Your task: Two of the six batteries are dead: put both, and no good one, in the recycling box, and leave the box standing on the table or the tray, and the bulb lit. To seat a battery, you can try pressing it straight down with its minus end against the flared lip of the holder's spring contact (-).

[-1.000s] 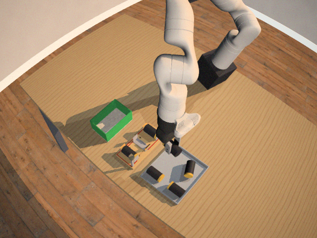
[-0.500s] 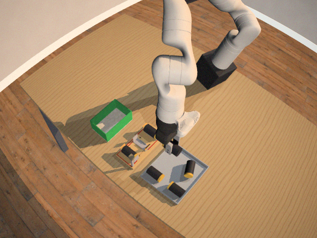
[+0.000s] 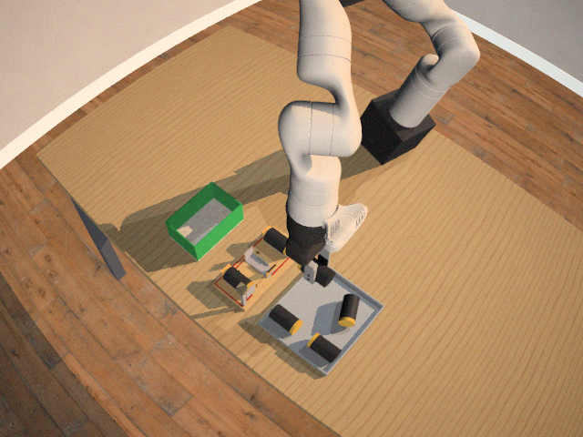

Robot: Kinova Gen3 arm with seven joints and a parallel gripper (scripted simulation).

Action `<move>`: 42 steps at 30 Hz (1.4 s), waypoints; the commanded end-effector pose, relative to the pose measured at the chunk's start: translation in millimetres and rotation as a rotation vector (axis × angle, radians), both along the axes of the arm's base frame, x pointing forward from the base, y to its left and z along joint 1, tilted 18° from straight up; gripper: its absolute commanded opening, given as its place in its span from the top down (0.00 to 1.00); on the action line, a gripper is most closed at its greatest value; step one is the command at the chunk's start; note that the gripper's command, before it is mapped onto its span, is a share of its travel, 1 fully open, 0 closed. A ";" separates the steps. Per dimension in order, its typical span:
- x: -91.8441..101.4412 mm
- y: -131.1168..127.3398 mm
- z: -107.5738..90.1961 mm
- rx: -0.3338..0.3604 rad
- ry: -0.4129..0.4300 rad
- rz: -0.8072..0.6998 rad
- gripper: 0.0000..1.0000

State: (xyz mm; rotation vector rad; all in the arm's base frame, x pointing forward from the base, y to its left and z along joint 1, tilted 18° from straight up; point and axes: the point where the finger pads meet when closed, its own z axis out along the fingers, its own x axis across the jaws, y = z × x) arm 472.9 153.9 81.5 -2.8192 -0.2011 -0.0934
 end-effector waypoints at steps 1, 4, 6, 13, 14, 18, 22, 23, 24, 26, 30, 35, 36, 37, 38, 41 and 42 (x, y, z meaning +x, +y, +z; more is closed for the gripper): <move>1.2 -3.6 -0.4 0.000 -0.001 -0.002 0.43; 2.7 -13.2 -3.5 0.000 -0.001 -0.002 0.43; 4.3 -23.1 -6.7 0.000 -0.001 -0.002 0.43; 11.0 -63.4 -19.6 0.000 -0.001 -0.002 0.43; 11.0 -63.4 -19.6 0.000 -0.001 -0.002 0.43; 15.5 -91.4 -28.6 0.000 -0.001 -0.002 0.43; 19.1 -113.3 -35.6 0.000 -0.001 -0.002 0.43; 19.8 -117.3 -36.9 0.000 -0.001 -0.002 0.43; 20.4 -120.7 -38.0 0.000 -0.001 -0.002 0.43; 21.2 -125.6 -39.6 0.000 -0.001 -0.002 0.43; 21.7 -128.6 -40.5 0.000 -0.001 -0.002 0.43; 21.7 -128.8 -40.6 0.000 -0.001 -0.002 0.43; 21.7 -128.8 -40.6 0.000 -0.001 -0.002 0.43; 21.7 -128.8 -40.6 0.000 -0.001 -0.002 0.43; 21.7 -128.8 -40.6 0.000 -0.001 -0.002 0.43; 21.7 -128.8 -40.6 0.000 -0.001 -0.001 0.43; 21.7 -128.8 -40.6 0.000 -0.002 -0.001 0.43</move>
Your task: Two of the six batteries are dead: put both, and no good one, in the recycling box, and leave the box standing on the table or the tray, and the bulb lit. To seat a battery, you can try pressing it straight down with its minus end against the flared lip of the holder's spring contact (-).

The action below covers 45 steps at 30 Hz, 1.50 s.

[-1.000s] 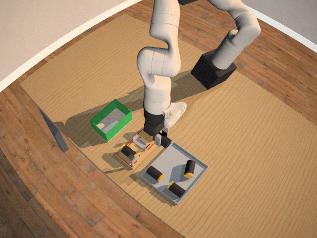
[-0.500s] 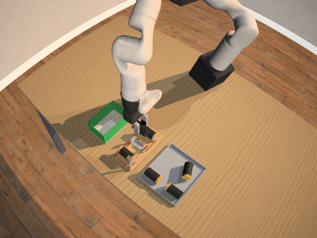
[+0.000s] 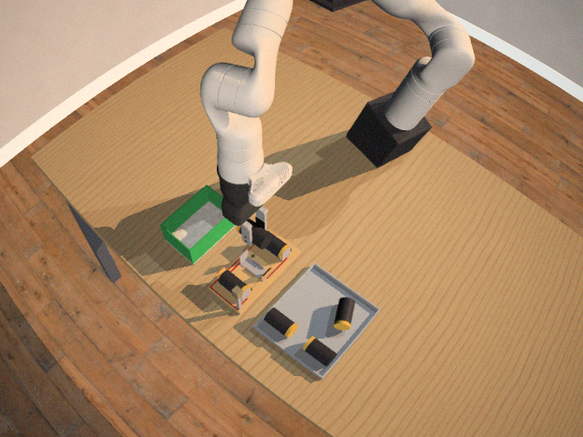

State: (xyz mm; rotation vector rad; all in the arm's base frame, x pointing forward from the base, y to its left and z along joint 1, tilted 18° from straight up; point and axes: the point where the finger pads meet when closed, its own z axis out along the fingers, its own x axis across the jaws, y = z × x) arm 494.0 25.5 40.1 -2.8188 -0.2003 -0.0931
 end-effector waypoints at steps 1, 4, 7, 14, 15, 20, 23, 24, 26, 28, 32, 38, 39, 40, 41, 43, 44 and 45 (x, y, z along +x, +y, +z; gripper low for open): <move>0.6 -0.4 0.7 -0.001 -0.002 0.000 0.43; 0.6 -0.4 0.7 -0.001 -0.002 0.001 0.43; 0.6 -0.4 0.7 -0.001 -0.002 0.001 0.43; 0.6 -0.3 0.5 -0.001 -0.002 0.001 0.43; 0.7 0.1 -1.0 -0.001 -0.002 0.001 0.43; 2.3 11.7 -36.2 -0.001 -0.002 0.001 0.43; 2.7 14.9 -45.9 -0.001 -0.002 0.001 0.43; 3.2 17.8 -54.7 -0.001 -0.002 0.001 0.43; 3.8 22.0 -67.6 -0.001 -0.002 0.001 0.43; 4.0 23.6 -72.4 -0.001 -0.002 0.001 0.43; 4.0 23.7 -72.6 -0.001 -0.002 0.001 0.43; 4.0 23.7 -72.6 -0.001 -0.002 0.001 0.43; 4.0 23.7 -72.6 -0.001 -0.002 0.001 0.43; 4.0 23.7 -72.6 -0.001 -0.002 0.001 0.43; 4.0 23.7 -72.6 -0.001 -0.002 0.001 0.43; 4.0 23.7 -72.6 -0.001 -0.002 0.001 0.43; 4.0 23.7 -72.6 -0.001 -0.002 0.001 0.43; 4.0 23.7 -72.6 -0.001 -0.002 0.001 0.43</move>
